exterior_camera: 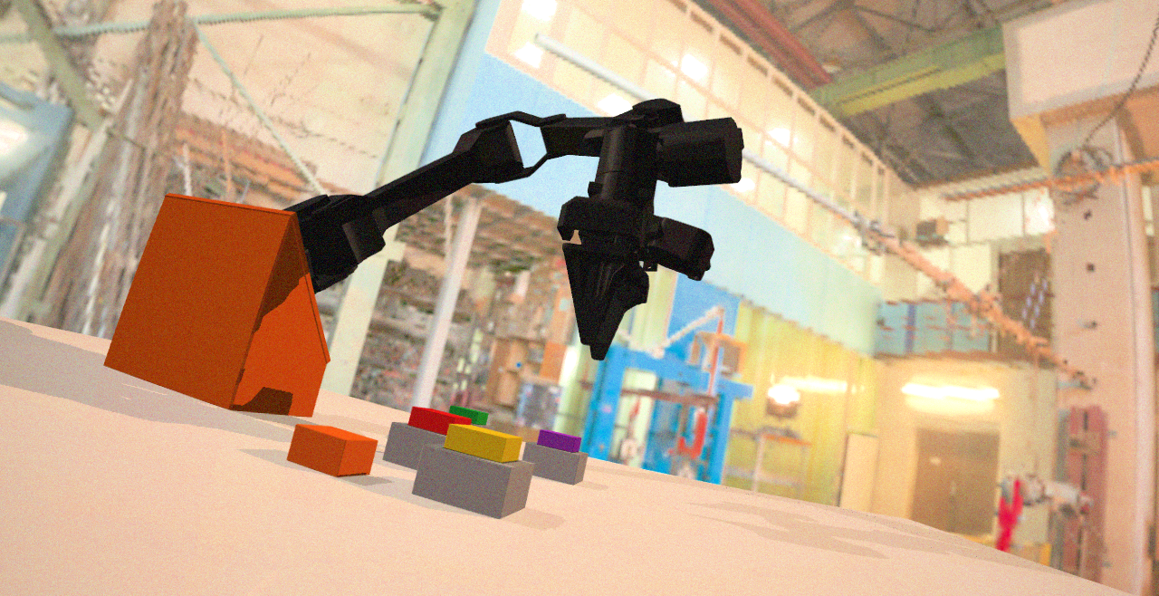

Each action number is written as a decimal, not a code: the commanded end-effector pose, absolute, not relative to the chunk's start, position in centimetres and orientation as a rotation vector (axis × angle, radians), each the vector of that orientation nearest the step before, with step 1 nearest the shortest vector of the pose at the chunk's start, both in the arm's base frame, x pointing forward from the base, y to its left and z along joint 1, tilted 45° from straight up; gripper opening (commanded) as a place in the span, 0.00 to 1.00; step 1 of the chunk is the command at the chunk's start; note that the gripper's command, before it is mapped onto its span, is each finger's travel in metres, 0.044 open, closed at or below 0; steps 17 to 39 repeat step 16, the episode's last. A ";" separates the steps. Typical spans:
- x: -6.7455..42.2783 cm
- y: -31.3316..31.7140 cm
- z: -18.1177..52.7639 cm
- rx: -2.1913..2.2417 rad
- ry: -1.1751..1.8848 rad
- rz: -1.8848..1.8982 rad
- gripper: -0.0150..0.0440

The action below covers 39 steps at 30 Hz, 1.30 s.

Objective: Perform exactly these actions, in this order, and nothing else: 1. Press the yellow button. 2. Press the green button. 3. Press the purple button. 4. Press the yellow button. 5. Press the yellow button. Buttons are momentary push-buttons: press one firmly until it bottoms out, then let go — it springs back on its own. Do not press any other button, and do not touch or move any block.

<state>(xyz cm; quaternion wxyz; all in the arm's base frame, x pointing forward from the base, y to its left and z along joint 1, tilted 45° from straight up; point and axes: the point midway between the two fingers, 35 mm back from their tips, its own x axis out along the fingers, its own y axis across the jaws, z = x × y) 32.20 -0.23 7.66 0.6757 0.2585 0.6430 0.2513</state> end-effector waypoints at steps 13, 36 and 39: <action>24.3 9.2 18.9 0.624 1.461 0.599 0.93; 24.3 9.2 18.9 0.624 1.461 0.599 0.93; 24.3 9.2 18.9 0.624 1.461 0.599 0.93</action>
